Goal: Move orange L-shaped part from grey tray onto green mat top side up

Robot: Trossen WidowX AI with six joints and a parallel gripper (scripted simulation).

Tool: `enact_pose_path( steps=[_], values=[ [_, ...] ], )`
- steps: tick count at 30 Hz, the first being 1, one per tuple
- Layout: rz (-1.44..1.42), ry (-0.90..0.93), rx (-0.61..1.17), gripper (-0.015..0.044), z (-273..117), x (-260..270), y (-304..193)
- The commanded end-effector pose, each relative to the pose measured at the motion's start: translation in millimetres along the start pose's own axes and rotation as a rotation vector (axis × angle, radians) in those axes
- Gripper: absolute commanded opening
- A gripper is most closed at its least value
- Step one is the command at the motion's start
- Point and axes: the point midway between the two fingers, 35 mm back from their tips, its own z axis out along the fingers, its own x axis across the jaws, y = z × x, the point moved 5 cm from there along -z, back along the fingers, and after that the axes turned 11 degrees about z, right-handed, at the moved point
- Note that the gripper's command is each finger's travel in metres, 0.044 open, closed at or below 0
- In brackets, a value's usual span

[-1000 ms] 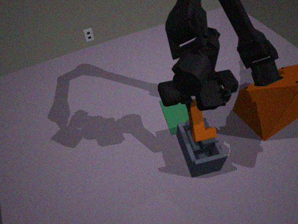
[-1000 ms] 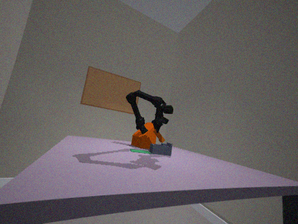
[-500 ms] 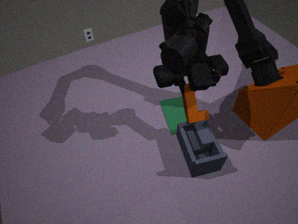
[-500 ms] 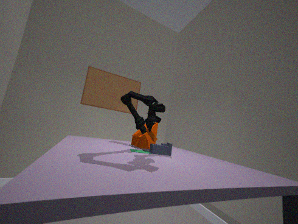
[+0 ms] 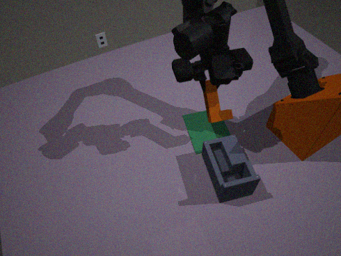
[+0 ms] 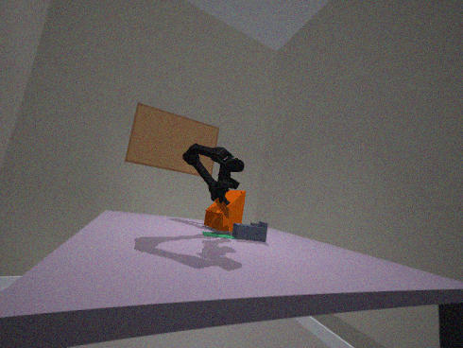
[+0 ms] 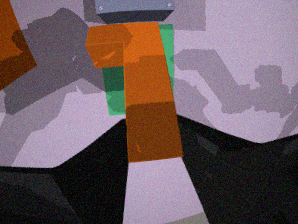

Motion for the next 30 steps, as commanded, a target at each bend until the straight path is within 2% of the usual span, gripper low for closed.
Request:
enact_pose_path(
  steps=[1,30],
  values=[
    [-0.004,-0.003,0.001,0.0000,0,0,-8],
    [-0.004,-0.004,0.001,0.0000,39,0,-8]
  ],
)
